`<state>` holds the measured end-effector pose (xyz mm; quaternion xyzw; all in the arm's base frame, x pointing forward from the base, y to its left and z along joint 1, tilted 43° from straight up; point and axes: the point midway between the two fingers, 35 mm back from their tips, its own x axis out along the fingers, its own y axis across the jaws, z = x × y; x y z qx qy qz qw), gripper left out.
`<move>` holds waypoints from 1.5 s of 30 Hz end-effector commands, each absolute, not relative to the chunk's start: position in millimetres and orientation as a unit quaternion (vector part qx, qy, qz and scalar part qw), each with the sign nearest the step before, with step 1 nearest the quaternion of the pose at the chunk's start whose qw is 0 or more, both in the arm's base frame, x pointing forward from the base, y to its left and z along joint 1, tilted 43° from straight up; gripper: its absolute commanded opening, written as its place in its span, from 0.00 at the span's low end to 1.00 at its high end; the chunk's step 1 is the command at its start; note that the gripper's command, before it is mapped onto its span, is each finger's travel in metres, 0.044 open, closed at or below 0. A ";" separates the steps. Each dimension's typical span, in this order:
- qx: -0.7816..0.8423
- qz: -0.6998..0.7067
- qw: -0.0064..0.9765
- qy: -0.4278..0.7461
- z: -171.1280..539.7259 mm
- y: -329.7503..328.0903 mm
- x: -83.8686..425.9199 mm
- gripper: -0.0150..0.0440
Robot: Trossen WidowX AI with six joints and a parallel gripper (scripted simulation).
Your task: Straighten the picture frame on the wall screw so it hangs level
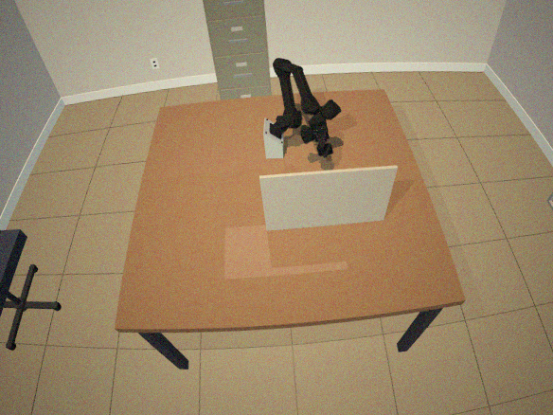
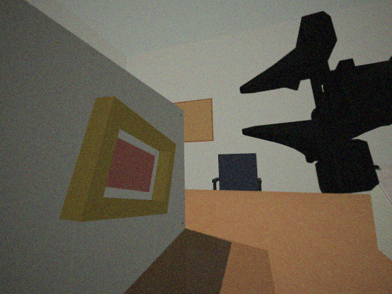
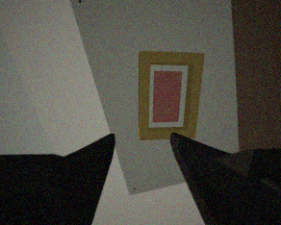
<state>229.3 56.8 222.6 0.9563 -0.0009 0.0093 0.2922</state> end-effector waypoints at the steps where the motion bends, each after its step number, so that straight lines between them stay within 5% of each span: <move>1: 0.958 0.008 0.286 -0.008 230.2 42.7 202.2 0.69; 45: 0.960 0.005 0.281 -0.015 226.1 29.5 183.3 0.69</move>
